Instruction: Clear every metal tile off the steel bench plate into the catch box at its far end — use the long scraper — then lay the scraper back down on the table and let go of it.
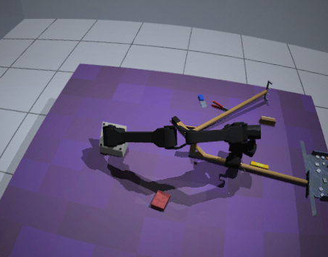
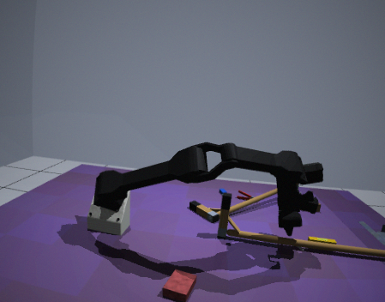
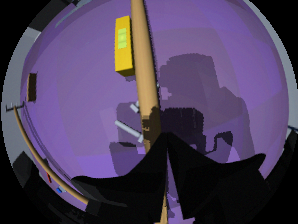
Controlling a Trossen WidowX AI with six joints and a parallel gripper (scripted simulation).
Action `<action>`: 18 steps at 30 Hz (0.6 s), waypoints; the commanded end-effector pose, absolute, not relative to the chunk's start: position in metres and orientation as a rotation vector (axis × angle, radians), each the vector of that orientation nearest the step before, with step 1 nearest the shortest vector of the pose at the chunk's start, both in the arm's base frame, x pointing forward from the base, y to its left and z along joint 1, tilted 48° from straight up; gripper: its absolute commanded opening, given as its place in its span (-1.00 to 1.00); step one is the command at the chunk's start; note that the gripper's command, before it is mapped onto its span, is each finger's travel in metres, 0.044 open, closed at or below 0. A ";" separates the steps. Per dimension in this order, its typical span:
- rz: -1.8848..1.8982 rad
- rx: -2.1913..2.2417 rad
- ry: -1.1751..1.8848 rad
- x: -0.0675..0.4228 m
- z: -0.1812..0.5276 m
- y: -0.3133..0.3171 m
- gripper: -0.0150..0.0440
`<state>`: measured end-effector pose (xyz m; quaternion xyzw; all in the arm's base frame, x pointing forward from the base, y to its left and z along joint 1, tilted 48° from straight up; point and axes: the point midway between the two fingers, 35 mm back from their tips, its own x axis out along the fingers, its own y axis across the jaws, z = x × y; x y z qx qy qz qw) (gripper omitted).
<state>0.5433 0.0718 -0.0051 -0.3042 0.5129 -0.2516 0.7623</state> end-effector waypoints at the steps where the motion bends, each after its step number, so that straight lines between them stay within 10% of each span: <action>1: -0.546 -0.663 1.113 0.543 -0.004 0.073 -0.31; 18: -0.458 -0.735 0.959 0.528 0.034 0.137 1.00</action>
